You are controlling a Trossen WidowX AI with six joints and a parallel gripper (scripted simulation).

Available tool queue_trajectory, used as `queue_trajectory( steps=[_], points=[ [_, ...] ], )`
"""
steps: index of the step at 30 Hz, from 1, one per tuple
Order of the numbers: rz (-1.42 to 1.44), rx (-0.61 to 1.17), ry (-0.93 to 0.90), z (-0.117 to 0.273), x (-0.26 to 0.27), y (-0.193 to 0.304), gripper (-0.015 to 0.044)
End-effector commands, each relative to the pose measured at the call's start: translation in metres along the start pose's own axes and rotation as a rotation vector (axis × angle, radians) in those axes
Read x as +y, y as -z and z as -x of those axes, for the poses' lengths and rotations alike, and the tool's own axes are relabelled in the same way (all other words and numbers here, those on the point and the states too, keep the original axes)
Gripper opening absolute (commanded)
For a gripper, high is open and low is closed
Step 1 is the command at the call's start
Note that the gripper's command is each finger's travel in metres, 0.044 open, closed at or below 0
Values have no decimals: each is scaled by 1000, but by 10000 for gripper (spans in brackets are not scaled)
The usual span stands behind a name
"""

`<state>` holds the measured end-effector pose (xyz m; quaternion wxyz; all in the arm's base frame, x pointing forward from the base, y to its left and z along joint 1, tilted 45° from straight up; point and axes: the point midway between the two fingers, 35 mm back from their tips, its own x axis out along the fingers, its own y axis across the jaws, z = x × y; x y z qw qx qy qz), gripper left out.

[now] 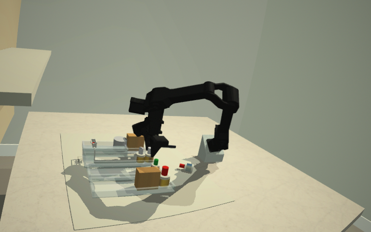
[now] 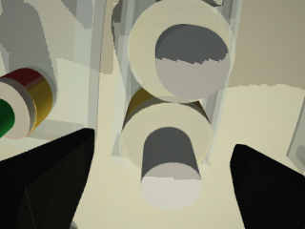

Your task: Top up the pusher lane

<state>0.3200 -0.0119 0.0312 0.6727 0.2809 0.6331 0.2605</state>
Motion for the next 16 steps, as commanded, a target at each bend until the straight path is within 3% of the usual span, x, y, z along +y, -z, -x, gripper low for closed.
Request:
queue_trajectory(
  steps=[1,16],
  points=[
    [5,-2,7,5,-1,-1,278],
    [3,0,9,7,-2,42,278]
  ],
)
